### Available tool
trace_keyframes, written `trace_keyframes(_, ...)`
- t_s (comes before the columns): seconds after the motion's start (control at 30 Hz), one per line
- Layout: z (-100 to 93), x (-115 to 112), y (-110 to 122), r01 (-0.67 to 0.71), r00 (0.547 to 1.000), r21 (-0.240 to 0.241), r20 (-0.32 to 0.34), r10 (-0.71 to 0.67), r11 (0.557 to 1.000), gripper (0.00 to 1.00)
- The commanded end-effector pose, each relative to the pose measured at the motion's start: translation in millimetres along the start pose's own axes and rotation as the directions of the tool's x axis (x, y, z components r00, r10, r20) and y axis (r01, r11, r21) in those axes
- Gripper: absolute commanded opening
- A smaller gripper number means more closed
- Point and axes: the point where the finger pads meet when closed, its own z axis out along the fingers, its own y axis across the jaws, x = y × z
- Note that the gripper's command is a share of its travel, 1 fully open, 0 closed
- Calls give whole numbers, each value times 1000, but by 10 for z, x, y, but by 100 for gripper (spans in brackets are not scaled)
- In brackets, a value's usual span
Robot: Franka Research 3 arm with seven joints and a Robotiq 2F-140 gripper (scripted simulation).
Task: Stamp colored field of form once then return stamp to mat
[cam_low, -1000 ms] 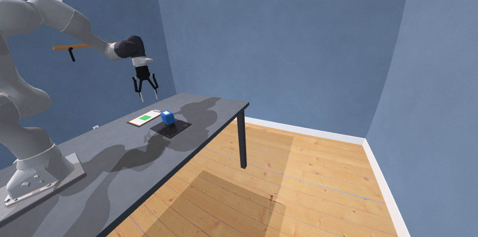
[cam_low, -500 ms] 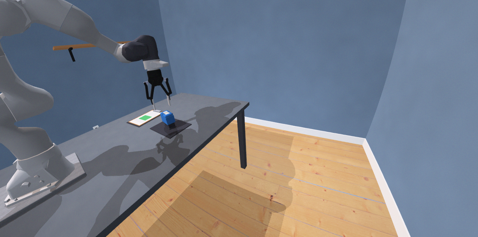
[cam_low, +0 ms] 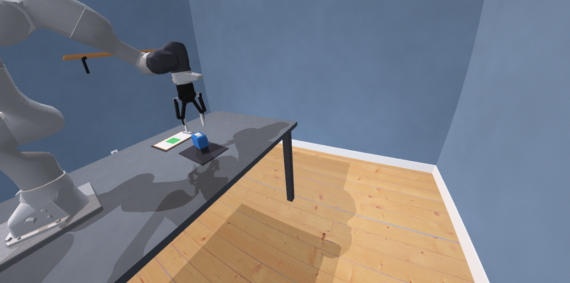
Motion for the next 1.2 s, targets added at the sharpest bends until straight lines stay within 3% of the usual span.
trace_keyframes(0.0,7,0,-13,37,999,5,1,-37,999,55)
trace_keyframes(0.23,98,0,-14,37,999,5,1,-37,999,55)
trace_keyframes(0.6,586,0,-16,37,999,5,1,-37,999,55)
trace_keyframes(0.67,586,0,-16,37,999,5,1,-37,999,55)
trace_keyframes(0.97,918,-1,-18,37,999,5,1,-37,999,55)
trace_keyframes(1.17,993,-1,-18,37,999,5,1,-37,999,55)
